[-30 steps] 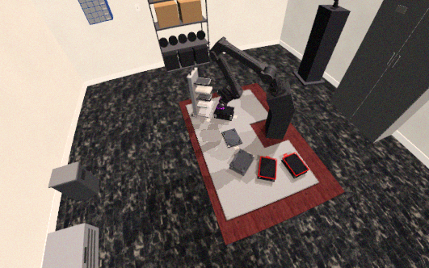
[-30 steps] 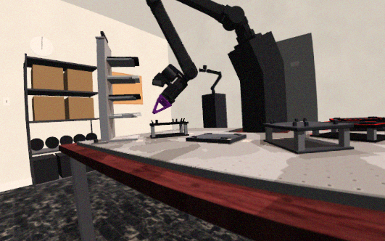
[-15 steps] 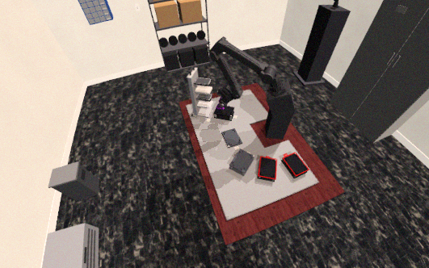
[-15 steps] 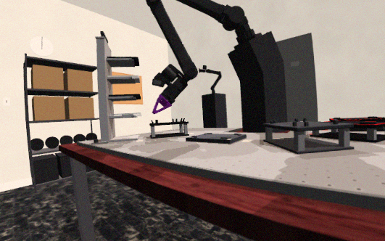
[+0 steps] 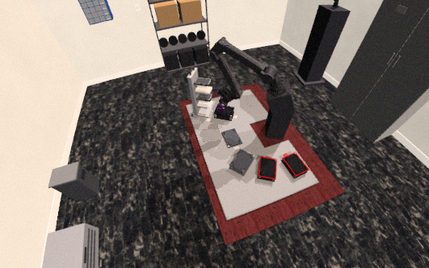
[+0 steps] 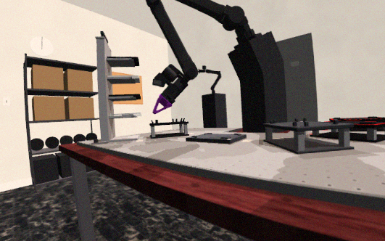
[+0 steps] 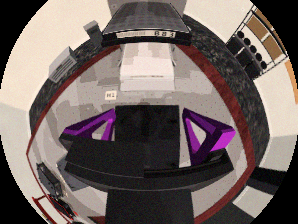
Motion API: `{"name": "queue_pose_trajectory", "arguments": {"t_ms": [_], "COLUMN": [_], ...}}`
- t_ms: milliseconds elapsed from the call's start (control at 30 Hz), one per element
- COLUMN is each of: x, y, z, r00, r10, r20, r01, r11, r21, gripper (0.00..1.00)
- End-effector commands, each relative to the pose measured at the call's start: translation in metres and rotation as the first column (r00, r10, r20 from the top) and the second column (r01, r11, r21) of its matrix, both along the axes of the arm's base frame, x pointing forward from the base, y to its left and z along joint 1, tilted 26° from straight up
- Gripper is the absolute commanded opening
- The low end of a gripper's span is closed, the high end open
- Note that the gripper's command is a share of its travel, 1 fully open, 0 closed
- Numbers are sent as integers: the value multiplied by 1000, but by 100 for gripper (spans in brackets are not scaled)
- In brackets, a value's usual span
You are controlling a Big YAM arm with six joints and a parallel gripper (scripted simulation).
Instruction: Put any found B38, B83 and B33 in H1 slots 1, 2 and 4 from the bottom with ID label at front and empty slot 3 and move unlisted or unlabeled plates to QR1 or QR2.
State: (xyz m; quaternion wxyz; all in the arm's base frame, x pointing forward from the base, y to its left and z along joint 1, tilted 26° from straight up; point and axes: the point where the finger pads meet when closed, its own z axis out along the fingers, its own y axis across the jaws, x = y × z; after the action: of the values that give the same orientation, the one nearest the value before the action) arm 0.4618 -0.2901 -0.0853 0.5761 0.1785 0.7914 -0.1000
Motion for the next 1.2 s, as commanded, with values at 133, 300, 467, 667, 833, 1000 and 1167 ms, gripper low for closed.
{"name": "queue_pose_trajectory", "arguments": {"t_ms": [133, 300, 467, 667, 833, 1000, 1167], "x": [-13, -25, -34, -34, -42, -49, -58], "y": [15, 12, 14, 13, 16, 19, 24], "z": [-11, -15, -18, -2, 1, 4, 2], "r00": [1000, 1000, 1000, 1000, 1000, 1000, 1000], "r10": [12, -2, -4, -4, -4, -4, -4], "r20": [-12, -16, -18, 4, 5, 6, -3], "r01": [-12, 2, 4, 4, 4, 4, 4], "r11": [1000, 1000, 1000, 1000, 1000, 1000, 1000], "r21": [11, 8, 7, -11, -12, -13, -6], "gripper": [100, 100, 100, 100, 100, 100, 100]}}
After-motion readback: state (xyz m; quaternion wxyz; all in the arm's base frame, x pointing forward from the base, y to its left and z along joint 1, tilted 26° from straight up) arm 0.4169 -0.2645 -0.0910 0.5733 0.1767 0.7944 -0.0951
